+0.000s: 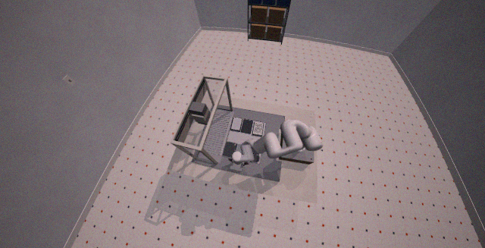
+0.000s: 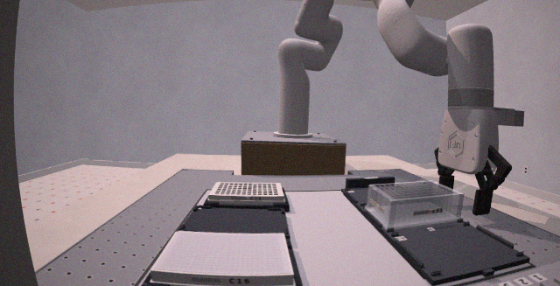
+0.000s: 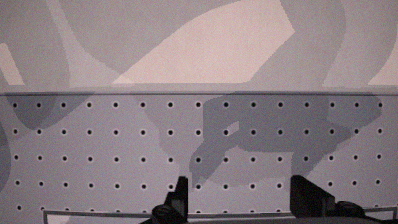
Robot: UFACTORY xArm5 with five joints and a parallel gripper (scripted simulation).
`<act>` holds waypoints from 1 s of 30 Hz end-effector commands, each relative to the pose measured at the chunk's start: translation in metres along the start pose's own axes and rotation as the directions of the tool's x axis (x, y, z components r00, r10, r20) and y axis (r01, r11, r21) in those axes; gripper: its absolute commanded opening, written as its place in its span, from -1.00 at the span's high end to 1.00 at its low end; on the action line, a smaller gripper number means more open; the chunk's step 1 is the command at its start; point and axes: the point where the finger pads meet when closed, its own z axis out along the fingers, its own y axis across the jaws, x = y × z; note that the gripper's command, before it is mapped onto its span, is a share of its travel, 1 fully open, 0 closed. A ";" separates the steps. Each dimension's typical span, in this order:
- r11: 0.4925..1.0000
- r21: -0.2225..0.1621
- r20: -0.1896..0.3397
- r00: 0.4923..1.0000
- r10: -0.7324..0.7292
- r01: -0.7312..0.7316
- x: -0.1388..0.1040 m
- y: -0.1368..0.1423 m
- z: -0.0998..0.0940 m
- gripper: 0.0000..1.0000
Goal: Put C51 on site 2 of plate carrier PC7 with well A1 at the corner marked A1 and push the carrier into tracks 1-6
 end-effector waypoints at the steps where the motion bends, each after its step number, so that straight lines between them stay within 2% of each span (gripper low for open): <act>1: 1.000 -0.004 -0.002 1.000 0.000 0.000 0.001 0.002 -0.007 -1.00; 30: 1.000 -0.004 -0.002 1.000 0.000 0.000 0.000 0.002 -0.049 -1.00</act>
